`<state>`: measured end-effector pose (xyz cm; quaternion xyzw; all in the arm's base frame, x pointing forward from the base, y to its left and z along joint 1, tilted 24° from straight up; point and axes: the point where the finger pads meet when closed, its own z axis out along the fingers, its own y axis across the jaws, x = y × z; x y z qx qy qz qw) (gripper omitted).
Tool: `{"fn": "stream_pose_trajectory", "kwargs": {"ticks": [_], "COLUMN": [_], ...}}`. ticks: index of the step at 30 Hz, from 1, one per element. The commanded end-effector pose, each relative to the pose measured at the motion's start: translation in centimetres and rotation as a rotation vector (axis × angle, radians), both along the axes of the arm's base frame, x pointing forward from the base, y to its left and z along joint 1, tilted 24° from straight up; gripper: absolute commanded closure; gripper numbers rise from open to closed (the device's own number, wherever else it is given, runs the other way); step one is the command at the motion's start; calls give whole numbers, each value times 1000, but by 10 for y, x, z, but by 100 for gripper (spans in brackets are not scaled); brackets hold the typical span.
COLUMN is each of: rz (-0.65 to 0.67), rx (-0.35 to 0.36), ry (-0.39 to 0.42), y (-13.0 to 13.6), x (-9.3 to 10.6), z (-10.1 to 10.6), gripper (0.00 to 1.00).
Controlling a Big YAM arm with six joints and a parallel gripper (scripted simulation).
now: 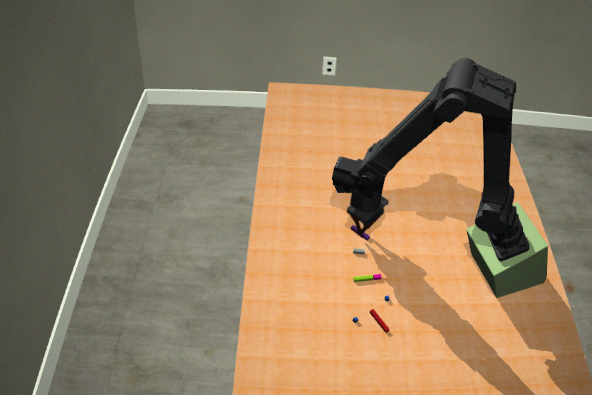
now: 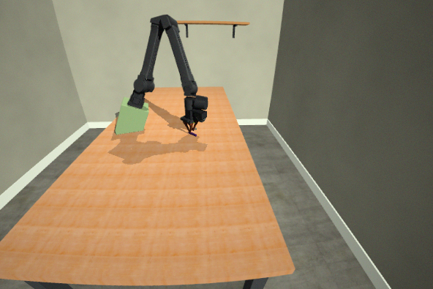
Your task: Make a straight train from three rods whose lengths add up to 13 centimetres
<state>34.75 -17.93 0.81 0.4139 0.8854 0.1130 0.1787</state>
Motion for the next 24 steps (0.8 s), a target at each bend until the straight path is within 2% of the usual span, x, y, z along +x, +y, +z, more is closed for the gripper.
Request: {"fn": "stream_pose_trajectory", "kwargs": {"ticks": [1,20,24], "rz": [7,6,6], "rx": [-6,2,1], "ry": [-7,4,3], "y": [5,6,2], "x": [2,1,8], "z": [2,-1,2], "gripper": [77,77,77]}}
